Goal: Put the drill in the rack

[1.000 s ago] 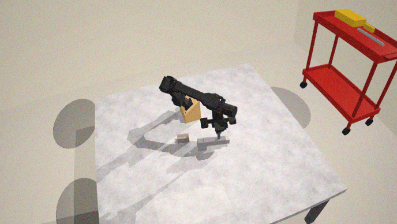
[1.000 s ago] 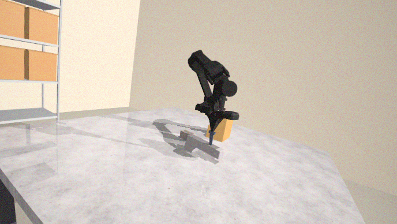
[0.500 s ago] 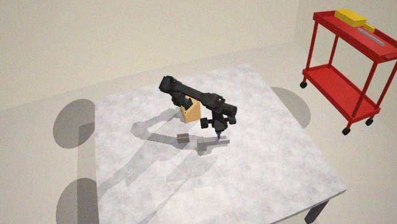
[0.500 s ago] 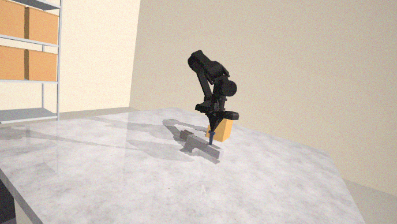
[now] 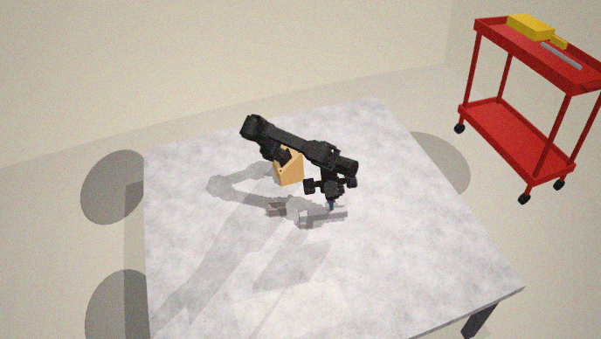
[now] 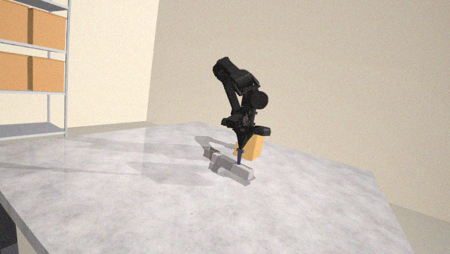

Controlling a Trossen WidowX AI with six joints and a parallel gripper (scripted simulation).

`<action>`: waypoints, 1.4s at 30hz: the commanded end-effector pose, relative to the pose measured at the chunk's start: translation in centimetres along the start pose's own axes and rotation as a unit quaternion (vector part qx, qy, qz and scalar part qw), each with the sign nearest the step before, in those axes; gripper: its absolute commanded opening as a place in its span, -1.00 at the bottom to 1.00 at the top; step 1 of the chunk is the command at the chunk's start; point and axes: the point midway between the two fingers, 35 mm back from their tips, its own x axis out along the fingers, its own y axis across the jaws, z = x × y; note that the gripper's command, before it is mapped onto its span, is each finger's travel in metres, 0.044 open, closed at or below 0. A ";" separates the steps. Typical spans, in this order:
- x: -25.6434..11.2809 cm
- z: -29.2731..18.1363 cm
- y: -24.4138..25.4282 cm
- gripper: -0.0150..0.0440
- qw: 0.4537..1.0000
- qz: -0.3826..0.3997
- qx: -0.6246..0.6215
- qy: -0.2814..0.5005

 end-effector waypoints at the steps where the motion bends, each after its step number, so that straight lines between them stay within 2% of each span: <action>1: 2.5 -0.7 -0.3 -0.49 1.000 -0.017 -0.003 0.024; 40: 3.1 -0.7 -0.4 -0.49 1.000 -0.017 -0.002 0.024; 42: 2.4 -0.5 -0.3 -0.31 1.000 -0.017 -0.003 0.024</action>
